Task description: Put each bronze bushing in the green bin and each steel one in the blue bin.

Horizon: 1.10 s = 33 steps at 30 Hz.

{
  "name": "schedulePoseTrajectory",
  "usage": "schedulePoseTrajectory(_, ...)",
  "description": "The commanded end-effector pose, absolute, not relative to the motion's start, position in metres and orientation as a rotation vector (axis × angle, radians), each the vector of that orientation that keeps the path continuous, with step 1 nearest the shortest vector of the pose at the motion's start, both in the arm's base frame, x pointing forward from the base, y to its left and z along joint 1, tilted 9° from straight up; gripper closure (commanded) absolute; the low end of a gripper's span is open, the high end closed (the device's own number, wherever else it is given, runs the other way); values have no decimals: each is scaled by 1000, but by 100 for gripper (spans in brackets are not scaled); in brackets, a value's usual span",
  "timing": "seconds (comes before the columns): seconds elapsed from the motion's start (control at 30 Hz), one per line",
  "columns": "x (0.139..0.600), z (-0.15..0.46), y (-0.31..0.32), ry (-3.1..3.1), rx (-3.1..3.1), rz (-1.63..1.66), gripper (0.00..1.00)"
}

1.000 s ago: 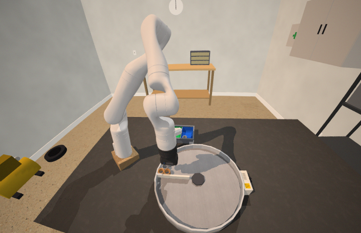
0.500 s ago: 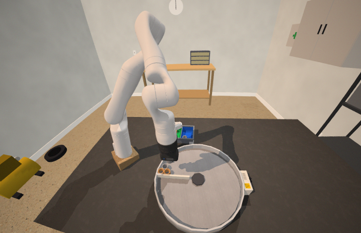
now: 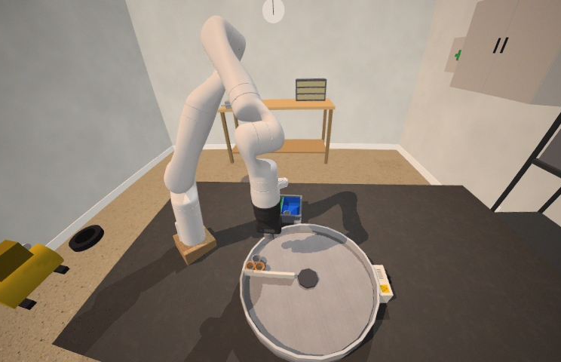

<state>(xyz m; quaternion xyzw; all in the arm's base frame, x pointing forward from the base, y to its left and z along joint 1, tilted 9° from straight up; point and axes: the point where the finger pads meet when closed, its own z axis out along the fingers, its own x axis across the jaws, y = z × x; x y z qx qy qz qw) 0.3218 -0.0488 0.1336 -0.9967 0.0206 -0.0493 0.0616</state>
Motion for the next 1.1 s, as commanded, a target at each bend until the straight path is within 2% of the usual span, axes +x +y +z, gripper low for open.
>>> schedulePoseTrajectory(0.0, 327, 138, -25, 14, -3012, -159, 100)
schedulePoseTrajectory(0.1, 333, 143, 6, 19, -3012, -159, 100)
schedulePoseTrajectory(0.23, 333, 143, 8, 14, -3012, -160, 100)
schedulePoseTrajectory(0.43, 343, 151, 65, 14, -3012, -160, 100)
schedulePoseTrajectory(0.6, 343, 151, 65, 14, -3012, -160, 100)
schedulePoseTrajectory(0.77, 352, 159, 121, 14, -3012, -160, 100)
schedulePoseTrajectory(0.9, 352, 160, 121, 13, -3012, -160, 100)
schedulePoseTrajectory(1.07, 360, 166, 167, 13, -3012, -160, 100)
